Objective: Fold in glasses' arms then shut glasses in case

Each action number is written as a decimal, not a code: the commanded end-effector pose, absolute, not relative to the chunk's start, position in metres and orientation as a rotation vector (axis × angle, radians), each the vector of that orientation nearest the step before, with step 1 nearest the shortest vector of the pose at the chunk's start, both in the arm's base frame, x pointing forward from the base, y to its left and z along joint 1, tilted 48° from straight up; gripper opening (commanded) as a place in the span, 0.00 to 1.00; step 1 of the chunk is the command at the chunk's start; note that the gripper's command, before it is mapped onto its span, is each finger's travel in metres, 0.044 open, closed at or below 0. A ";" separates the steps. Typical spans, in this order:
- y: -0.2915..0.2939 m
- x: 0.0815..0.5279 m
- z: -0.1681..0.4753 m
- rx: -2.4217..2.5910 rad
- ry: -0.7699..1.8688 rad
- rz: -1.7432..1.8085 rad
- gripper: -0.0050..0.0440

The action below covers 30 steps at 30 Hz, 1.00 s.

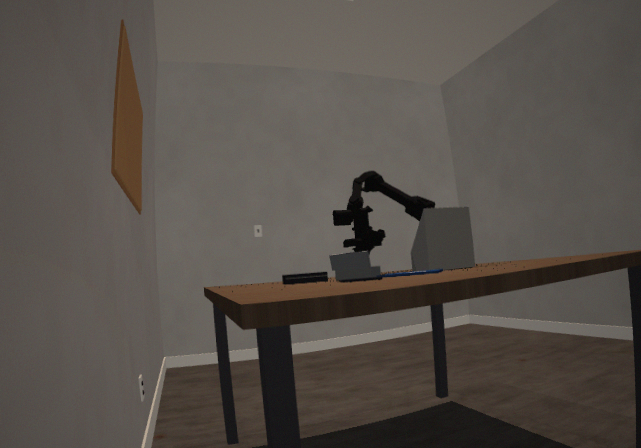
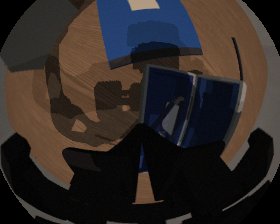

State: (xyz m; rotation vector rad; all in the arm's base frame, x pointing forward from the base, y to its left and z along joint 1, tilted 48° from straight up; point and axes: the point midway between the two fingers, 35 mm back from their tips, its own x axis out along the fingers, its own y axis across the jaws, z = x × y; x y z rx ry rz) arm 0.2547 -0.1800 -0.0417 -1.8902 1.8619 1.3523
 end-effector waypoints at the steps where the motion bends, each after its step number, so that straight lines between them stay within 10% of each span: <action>1: -0.182 0.260 -0.041 -1.894 1.863 1.346 0.10; 30: -0.184 0.273 -0.041 -1.894 1.863 1.346 0.10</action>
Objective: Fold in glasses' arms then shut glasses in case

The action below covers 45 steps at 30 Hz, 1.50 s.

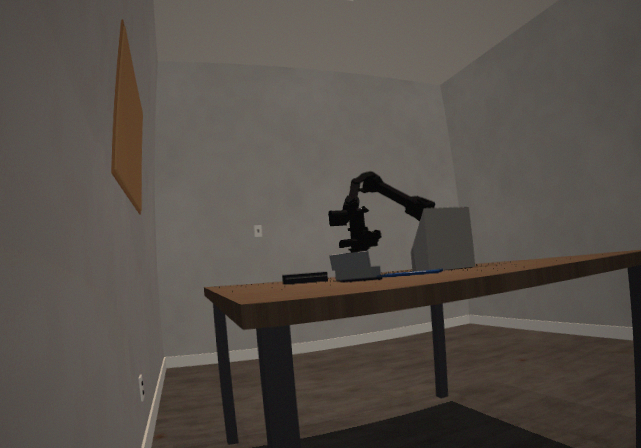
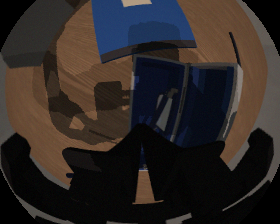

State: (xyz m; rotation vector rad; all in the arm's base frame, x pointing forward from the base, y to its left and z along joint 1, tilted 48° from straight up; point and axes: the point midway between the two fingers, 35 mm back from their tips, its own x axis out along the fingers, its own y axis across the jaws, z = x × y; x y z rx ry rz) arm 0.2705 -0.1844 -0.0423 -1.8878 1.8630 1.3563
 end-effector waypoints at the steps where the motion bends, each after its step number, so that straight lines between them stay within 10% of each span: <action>1: -0.183 0.271 -0.039 -1.894 1.863 1.346 0.10; 45: -0.092 0.214 -0.045 -1.894 1.863 1.346 0.10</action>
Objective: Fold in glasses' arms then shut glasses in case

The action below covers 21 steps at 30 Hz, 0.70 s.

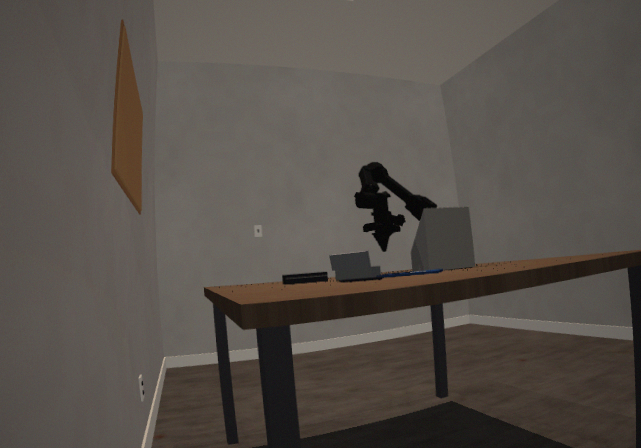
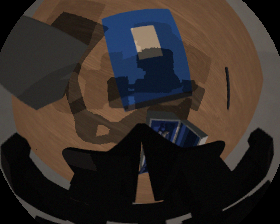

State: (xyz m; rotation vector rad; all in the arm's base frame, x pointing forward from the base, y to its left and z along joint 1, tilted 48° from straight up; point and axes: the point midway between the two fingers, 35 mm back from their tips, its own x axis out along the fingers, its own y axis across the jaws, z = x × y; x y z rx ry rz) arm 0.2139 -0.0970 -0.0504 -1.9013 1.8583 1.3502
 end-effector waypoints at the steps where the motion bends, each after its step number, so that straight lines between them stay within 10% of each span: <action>1: -0.092 0.214 -0.045 -1.894 1.863 1.346 0.10; 21: -0.098 0.222 -0.042 -1.797 1.911 1.122 0.10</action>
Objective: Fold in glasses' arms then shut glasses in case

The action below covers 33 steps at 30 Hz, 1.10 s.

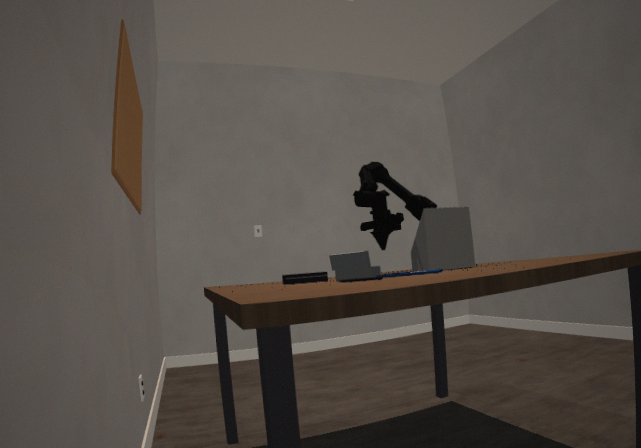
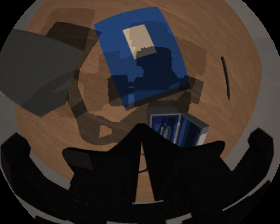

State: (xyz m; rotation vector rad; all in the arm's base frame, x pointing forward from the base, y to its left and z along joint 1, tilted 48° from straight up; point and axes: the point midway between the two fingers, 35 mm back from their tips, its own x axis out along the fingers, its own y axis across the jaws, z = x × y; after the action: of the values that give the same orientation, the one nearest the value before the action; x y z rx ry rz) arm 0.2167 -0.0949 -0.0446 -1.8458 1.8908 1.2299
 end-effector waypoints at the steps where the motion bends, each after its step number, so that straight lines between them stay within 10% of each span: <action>1: -0.099 0.223 -0.041 -1.778 1.918 1.082 0.10; 33: -0.132 0.258 -0.011 -1.178 1.912 0.064 0.10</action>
State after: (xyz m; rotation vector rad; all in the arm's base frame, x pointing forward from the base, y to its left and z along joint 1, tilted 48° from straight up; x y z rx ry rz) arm 0.2532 -0.1265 -0.0164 -1.2493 1.9307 0.1719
